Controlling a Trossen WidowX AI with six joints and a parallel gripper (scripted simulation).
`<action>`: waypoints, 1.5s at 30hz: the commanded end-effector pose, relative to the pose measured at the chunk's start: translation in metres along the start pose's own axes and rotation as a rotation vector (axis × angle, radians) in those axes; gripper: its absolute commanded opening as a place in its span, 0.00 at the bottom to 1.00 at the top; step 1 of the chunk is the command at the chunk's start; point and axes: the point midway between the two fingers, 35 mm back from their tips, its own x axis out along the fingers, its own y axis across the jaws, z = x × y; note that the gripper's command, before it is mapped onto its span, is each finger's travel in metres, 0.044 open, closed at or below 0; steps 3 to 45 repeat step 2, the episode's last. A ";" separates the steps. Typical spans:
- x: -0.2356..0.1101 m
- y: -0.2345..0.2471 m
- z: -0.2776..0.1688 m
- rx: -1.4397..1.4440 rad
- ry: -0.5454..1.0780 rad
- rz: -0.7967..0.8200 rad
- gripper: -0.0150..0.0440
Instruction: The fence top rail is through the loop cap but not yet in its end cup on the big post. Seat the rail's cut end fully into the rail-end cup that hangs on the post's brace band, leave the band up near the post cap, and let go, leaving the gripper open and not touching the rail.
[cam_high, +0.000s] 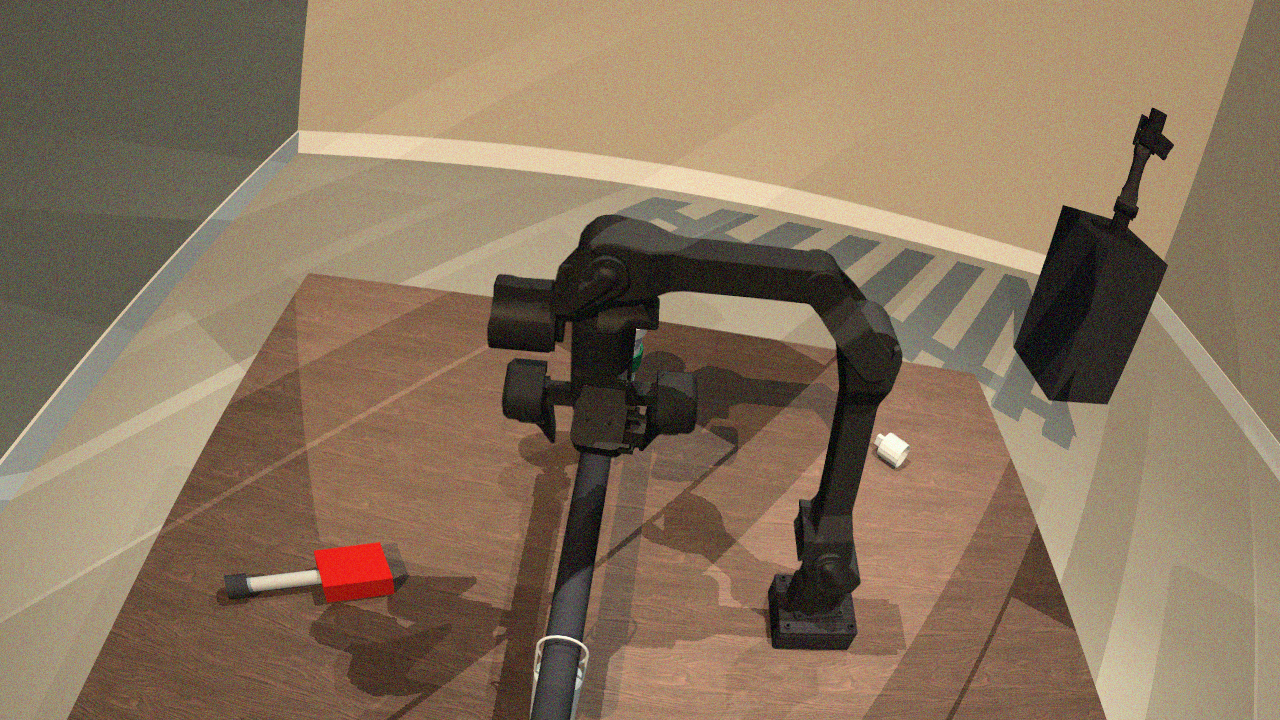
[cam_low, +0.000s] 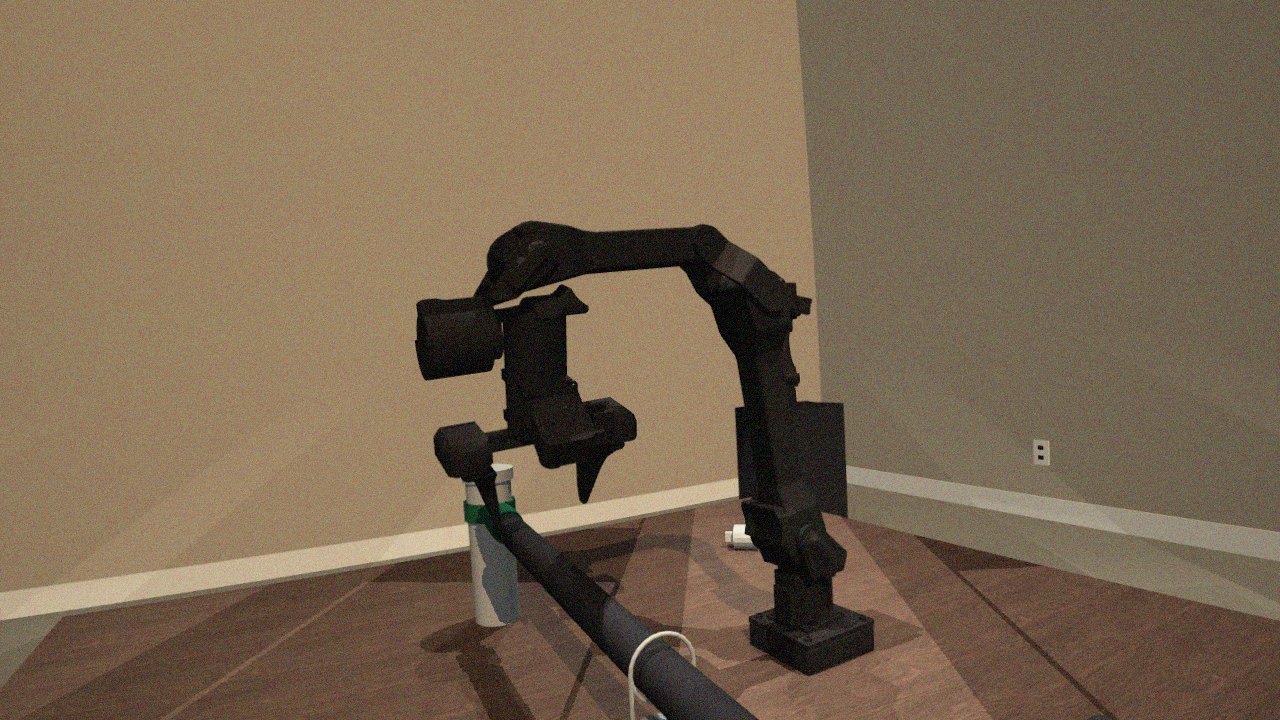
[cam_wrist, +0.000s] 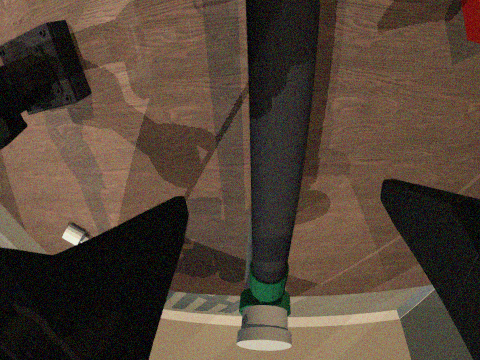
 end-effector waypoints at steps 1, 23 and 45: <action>0.000 0.000 0.000 -0.007 0.001 0.002 1.00; 0.000 0.000 0.000 -0.007 0.001 0.002 1.00; 0.000 0.000 0.000 -0.007 0.001 0.002 1.00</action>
